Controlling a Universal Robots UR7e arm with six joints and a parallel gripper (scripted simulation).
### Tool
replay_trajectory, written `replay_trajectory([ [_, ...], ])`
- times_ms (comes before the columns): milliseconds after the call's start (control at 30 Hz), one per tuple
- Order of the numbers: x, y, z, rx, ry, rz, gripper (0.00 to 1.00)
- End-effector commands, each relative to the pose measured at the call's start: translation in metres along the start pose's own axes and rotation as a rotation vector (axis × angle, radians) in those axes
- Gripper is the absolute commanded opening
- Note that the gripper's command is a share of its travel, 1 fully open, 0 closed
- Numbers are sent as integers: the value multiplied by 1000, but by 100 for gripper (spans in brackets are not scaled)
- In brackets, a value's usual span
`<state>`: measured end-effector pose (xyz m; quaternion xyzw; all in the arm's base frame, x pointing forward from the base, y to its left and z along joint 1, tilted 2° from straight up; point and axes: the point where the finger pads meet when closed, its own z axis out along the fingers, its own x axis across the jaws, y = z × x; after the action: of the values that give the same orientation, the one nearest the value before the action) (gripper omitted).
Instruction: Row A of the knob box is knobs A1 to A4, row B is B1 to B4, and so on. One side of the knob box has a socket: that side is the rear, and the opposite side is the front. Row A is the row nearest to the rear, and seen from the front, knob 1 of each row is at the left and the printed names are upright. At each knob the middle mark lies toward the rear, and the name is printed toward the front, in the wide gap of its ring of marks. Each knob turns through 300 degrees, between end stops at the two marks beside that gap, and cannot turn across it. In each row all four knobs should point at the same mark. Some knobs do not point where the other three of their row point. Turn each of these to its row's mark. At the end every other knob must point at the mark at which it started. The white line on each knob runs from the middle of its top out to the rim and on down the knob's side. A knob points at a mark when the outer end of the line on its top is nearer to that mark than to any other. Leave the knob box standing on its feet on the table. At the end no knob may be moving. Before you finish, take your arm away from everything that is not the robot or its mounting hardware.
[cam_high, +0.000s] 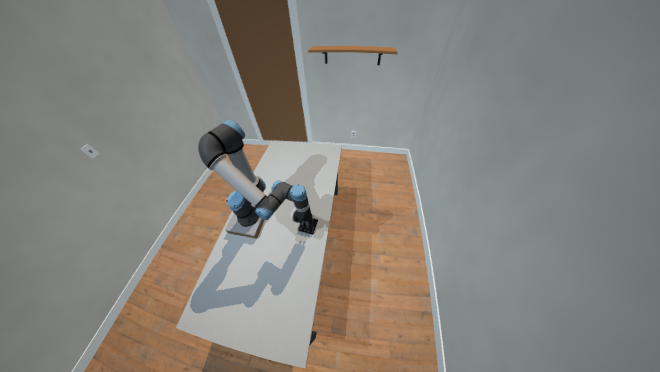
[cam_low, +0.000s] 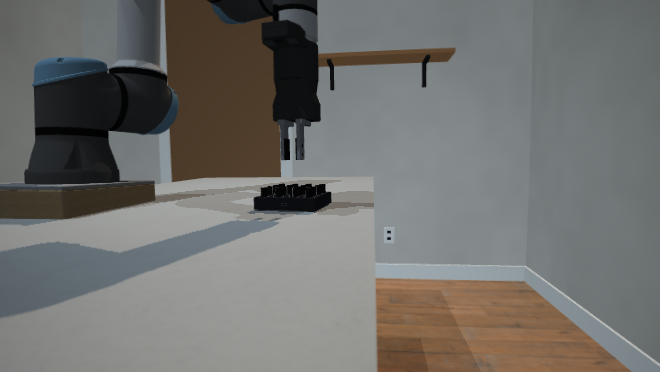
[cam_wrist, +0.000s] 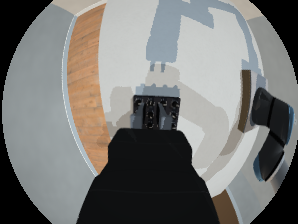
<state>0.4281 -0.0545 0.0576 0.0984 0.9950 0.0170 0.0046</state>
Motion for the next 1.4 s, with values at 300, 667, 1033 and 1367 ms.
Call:
replay_trajectory([
  [300,-1,0,13,0,-1,0,46],
  [667,-1,0,26,0,-1,0,46],
  [1033,-1,1,35,0,-1,0,46],
  [1367,-1,1,39,0,-1,0,46],
])
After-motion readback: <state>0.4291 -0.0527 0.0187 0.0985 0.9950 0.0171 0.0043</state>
